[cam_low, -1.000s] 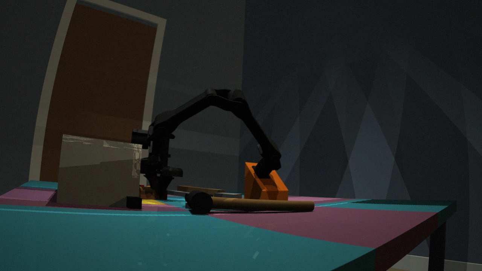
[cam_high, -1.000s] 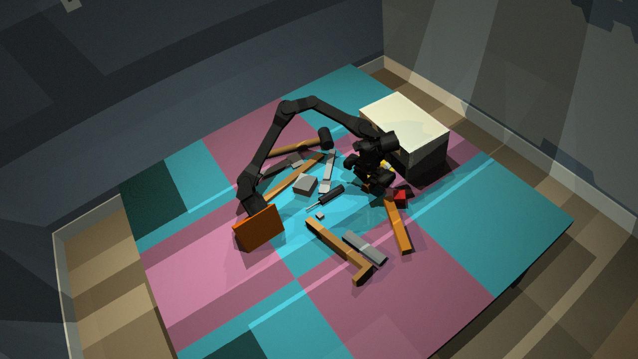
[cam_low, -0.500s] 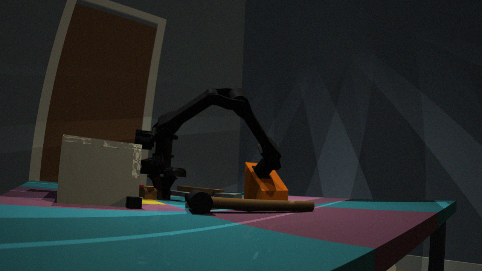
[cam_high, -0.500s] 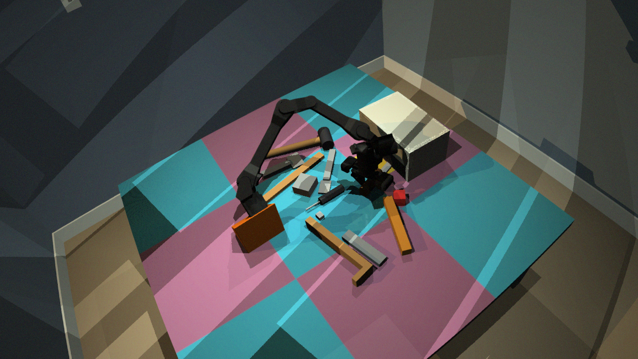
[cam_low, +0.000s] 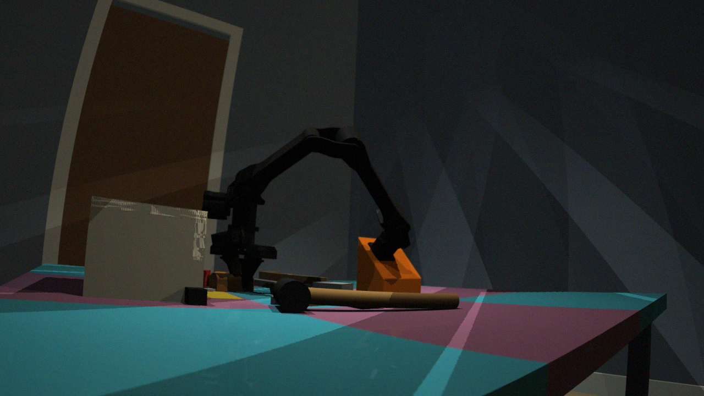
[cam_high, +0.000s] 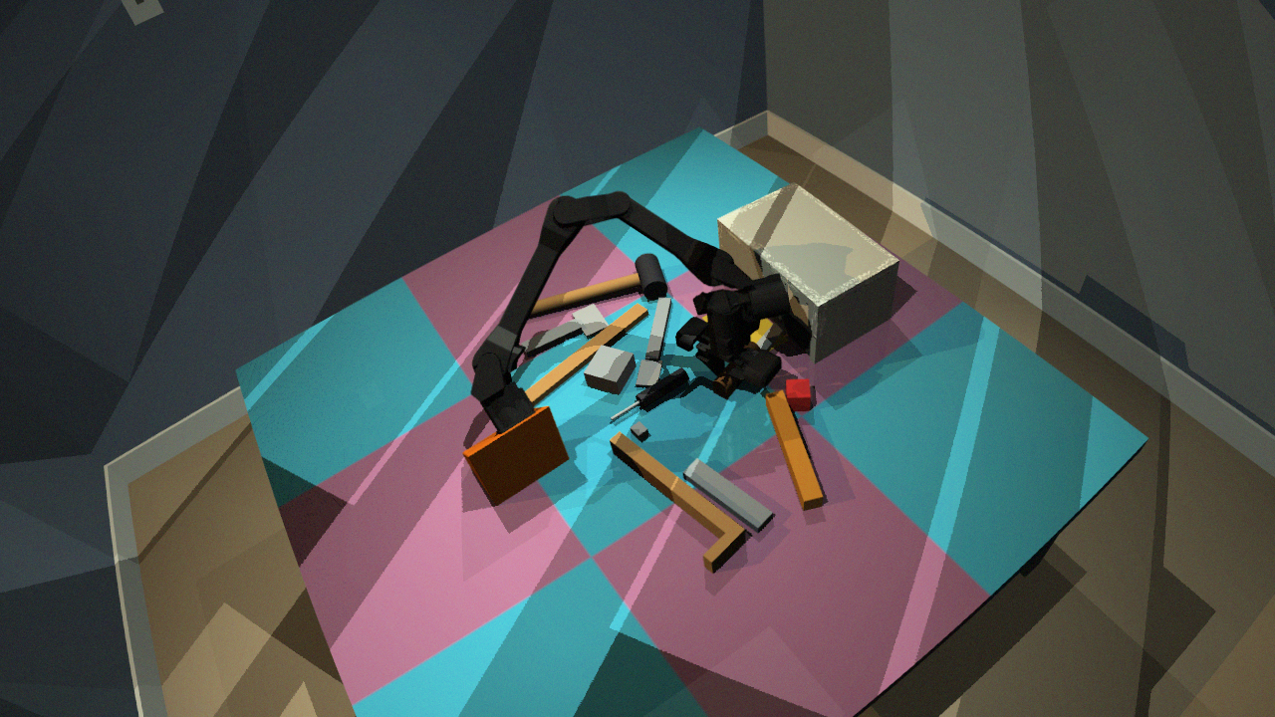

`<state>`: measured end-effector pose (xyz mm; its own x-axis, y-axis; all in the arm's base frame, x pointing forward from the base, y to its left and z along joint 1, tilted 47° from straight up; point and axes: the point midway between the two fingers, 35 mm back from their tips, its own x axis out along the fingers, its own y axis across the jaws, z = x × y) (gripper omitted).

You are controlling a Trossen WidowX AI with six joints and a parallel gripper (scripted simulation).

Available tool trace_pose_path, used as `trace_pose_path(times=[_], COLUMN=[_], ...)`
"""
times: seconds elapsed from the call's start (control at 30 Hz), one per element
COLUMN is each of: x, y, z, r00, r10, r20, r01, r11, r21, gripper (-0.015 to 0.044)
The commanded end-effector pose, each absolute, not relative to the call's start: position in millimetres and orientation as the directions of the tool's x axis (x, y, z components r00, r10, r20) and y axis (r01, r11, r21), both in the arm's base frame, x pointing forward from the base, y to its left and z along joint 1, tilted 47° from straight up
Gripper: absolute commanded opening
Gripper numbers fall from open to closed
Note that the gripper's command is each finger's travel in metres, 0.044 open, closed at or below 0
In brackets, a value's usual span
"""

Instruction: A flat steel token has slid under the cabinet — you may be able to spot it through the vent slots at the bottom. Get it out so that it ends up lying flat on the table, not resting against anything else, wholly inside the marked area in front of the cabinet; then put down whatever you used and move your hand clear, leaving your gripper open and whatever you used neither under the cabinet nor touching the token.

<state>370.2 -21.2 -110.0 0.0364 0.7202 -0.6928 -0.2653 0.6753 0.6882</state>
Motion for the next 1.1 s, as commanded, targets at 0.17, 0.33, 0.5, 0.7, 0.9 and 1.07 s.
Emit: trace_pose_path(times=[0.17,0.33,0.5,0.7,0.9,1.07], x=[358.2,352.5,346.6,339.4,331.8,325.5], y=[-22.9,-24.0,-25.1,-26.6,-28.1,-29.3], z=[-113.6,-115.1,-116.6,-118.5,-120.5,-122.1], r00=[0.033,0.033,0.033,0.033,0.032,0.032], r10=[0.72,0.72,0.72,0.72,0.72,0.72], r20=[-0.693,-0.693,-0.693,-0.693,-0.693,-0.694], r01=[-0.266,-0.266,-0.266,-0.266,-0.265,-0.265], r11=[0.675,0.675,0.675,0.675,0.675,0.675], r21=[0.689,0.689,0.688,0.688,0.688,0.688], gripper=[0.0,0.0,0.0,0.0,0.0,0.0])
